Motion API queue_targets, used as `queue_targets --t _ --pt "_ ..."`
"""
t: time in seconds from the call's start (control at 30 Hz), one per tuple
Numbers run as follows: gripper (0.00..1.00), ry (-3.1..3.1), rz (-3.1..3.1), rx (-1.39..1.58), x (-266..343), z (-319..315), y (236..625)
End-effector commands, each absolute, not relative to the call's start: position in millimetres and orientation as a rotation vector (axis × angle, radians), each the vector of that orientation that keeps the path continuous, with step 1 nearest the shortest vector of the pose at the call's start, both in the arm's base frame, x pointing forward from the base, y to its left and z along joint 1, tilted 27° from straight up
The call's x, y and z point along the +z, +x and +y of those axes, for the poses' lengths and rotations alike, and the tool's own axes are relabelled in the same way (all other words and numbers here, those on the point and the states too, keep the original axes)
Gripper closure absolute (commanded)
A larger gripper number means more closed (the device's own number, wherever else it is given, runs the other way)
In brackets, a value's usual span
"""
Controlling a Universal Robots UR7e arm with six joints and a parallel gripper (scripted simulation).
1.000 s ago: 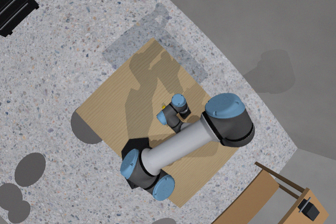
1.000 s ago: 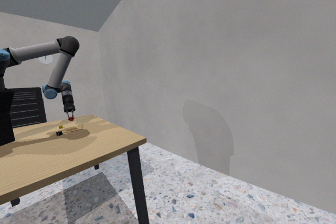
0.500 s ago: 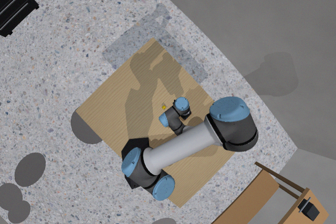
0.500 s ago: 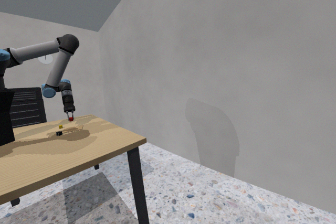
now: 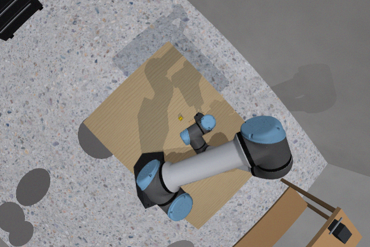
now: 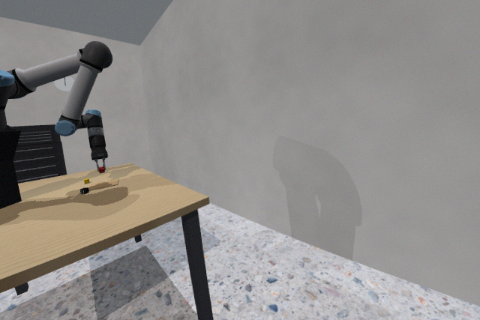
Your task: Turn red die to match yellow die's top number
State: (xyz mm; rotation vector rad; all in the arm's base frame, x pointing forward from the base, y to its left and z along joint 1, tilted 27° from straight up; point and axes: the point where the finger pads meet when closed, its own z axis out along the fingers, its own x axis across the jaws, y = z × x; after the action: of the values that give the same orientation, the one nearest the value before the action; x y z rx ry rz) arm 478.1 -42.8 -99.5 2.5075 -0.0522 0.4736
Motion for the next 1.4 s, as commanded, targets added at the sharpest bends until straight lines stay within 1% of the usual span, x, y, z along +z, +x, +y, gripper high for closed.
queue_targets --t 0.0,1.37 --pt "0.51 2.544 -0.034 0.486 -99.3 -40.7 478.6" --pt "0.51 2.845 0.048 0.515 -99.6 -44.7 478.1"
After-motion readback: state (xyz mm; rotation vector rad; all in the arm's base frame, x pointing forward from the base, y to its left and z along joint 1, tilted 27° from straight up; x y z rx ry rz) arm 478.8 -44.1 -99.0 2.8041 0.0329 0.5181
